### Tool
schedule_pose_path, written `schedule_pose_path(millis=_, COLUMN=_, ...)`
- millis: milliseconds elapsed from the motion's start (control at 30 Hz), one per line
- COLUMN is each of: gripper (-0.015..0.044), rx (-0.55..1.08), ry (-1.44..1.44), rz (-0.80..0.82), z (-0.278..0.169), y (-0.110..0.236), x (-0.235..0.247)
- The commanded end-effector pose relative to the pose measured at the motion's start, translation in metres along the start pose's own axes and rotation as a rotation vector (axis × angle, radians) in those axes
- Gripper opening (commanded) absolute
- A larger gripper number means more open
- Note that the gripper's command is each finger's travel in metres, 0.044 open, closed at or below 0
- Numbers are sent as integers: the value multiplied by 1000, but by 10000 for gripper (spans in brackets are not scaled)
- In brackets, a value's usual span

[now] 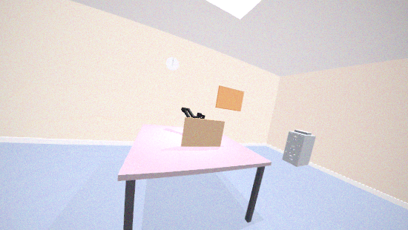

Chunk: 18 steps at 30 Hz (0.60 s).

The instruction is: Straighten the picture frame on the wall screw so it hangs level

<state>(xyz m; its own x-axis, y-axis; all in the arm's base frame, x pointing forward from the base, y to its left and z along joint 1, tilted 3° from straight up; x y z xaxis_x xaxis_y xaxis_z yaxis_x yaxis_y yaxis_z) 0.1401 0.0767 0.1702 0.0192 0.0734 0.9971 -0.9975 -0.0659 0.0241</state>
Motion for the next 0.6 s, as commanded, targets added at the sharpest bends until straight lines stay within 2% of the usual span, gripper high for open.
schedule_pose_path(millis=0, gripper=260, rx=3, ry=-7, rz=-5, z=1, y=-16, x=-14)
schedule_pose_path(millis=300, gripper=260, rx=19, ry=-45, rz=14, z=21, y=-15, x=34)
schedule_pose_path(millis=567, gripper=260, rx=19, ry=-46, rz=15, z=19, y=-26, x=32)
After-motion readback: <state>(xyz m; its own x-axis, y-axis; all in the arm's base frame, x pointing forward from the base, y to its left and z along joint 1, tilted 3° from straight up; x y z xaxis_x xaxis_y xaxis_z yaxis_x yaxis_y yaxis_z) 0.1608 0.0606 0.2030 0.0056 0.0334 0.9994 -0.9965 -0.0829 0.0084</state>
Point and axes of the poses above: the point midway between the two fingers, 35 mm back from their tips, its own y axis back along the fingers, its own x axis across the jaws, z = x × y, the point moved 10 cm from there along y, back along the fingers, and after that the axes turned 5 degrees about -y, right-handed, at the moved point
